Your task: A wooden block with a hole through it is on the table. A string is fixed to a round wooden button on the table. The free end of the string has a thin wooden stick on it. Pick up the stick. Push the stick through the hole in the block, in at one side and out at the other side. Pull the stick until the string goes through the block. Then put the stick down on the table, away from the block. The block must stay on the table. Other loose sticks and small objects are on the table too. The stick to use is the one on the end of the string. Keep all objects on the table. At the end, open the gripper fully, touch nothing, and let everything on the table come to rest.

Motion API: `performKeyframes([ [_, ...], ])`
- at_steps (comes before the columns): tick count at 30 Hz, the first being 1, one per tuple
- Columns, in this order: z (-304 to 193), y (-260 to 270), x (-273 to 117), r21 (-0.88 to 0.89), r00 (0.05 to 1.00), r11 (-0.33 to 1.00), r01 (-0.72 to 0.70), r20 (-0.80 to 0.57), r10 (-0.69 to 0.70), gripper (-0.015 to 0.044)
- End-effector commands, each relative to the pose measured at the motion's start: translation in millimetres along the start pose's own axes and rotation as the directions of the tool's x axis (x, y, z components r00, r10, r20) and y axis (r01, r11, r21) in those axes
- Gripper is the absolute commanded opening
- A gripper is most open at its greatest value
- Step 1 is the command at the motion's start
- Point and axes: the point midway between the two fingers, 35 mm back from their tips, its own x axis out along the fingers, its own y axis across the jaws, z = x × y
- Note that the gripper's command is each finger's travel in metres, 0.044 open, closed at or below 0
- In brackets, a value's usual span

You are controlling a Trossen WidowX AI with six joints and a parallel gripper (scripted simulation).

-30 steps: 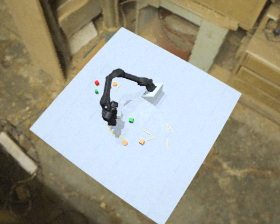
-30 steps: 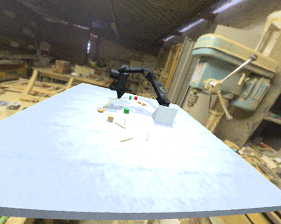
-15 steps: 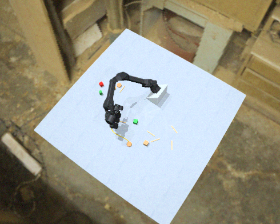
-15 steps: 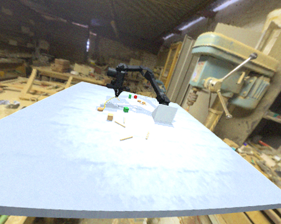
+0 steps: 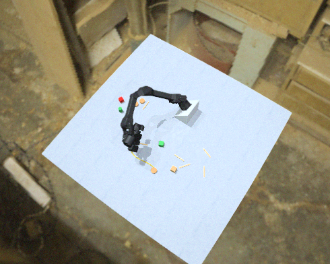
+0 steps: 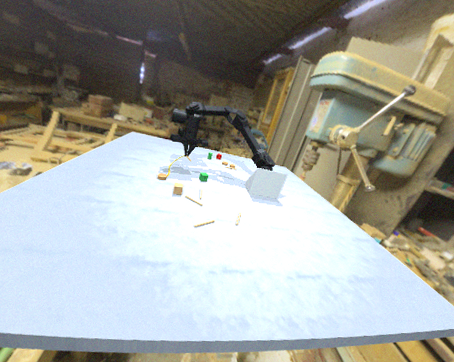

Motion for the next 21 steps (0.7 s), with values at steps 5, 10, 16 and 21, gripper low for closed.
performKeyframes([
  [5, 11.0, 0.7, 2.1, -0.004, 1.0, 1.0, 0.006, 0.003, -0.006, 0.0],
  [10, 17.6, 0.8, 2.0, -0.004, 1.0, 1.0, 0.006, 0.003, -0.006, 0.0],
  [16, 25.5, 0.8, 2.0, -0.004, 1.0, 1.0, 0.006, 0.004, -0.006, 0.0],
  [21, 32.0, 0.6, 1.9, -0.004, 1.0, 1.0, 0.006, 0.005, -0.006, 0.0],
])
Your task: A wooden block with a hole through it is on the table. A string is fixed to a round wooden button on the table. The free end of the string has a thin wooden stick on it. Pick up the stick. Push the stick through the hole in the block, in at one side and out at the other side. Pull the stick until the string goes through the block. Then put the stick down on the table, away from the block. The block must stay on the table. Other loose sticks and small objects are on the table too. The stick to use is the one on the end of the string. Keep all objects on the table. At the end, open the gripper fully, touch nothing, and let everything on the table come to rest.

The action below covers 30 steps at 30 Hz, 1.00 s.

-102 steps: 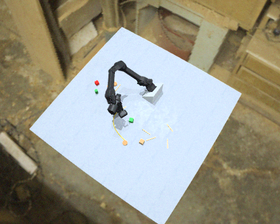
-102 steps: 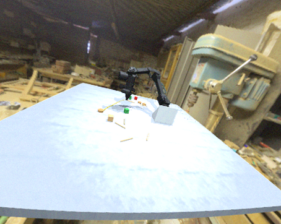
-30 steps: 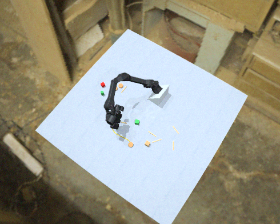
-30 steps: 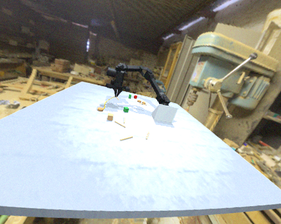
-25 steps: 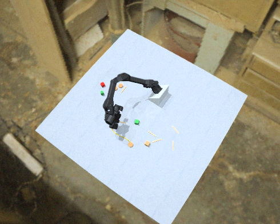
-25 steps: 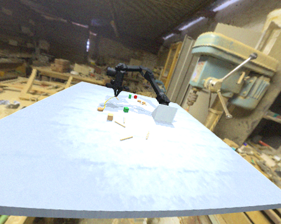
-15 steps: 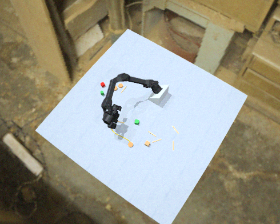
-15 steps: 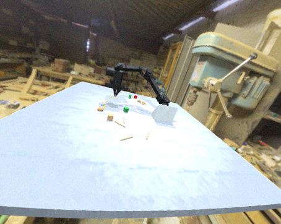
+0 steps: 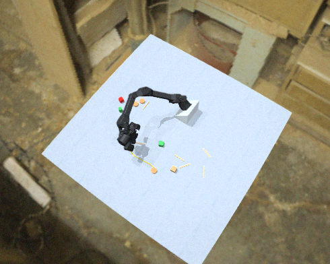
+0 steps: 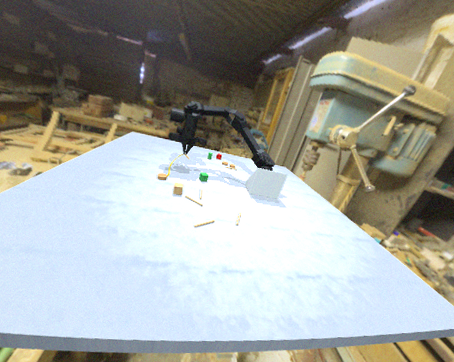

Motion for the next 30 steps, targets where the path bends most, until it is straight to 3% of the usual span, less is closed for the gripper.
performKeyframes([
  [1, 5.9, -0.1, 2.3, -0.004, 1.0, 1.0, 0.007, 0.003, -0.007, 0.0],
  [30, 28.2, -6.2, 7.1, -0.005, 1.0, 1.0, 0.008, 0.01, -0.008, 0.0],
])
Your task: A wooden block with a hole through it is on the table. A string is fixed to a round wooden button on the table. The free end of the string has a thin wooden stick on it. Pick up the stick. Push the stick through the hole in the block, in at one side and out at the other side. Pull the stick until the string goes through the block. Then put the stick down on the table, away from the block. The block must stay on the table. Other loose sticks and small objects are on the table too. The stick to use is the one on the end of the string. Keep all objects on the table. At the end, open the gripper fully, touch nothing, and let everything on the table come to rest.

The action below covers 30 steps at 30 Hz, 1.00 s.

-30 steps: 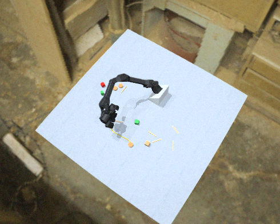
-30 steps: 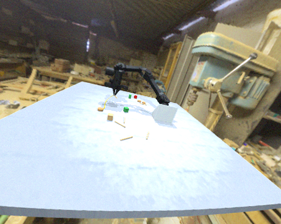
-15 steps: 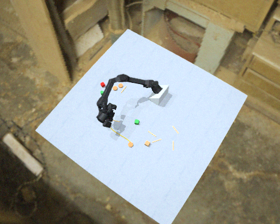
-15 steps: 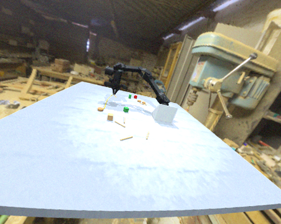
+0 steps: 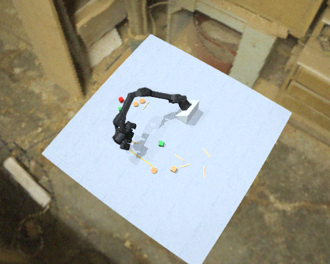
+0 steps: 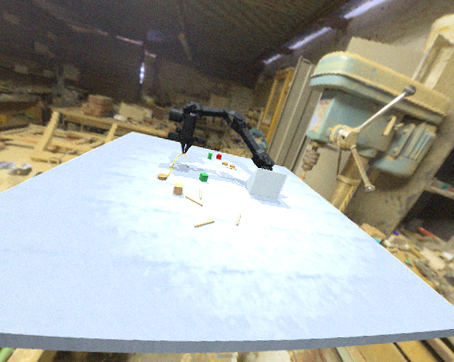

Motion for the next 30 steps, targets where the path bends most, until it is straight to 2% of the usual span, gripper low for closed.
performKeyframes([
  [1, -0.3, -4.3, 3.9, -0.004, 1.0, 1.0, 0.005, 0.003, -0.005, 0.0],
  [30, -12.1, -26.0, 26.1, -0.005, 1.0, 1.0, 0.006, 0.004, -0.006, 0.0],
])
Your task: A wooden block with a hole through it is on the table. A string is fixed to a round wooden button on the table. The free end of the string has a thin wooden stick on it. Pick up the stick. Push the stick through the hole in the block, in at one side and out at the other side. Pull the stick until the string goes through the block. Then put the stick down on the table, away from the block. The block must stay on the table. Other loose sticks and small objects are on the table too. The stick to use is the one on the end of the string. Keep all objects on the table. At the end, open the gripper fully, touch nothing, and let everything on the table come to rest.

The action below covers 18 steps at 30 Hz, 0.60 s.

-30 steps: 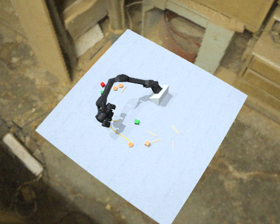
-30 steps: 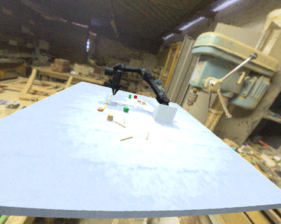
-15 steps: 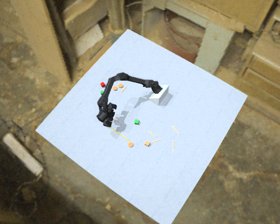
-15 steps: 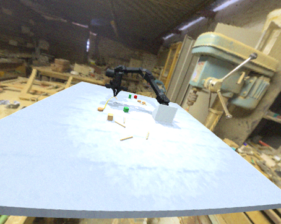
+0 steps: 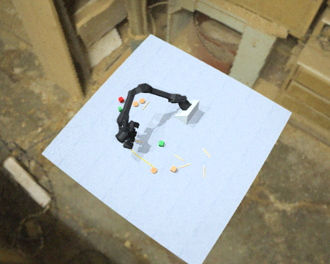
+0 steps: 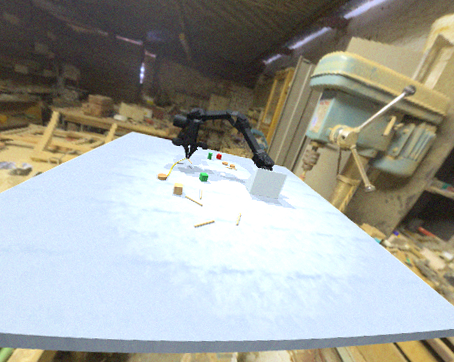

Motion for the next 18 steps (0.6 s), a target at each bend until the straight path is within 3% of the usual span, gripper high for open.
performKeyframes([
  [1, -0.4, -5.7, 3.3, -0.001, 1.0, 1.0, 0.003, 0.004, -0.003, 0.0],
  [18, -9.4, -20.4, 16.0, -0.001, 1.0, 1.0, 0.004, 0.005, -0.004, 0.0],
])
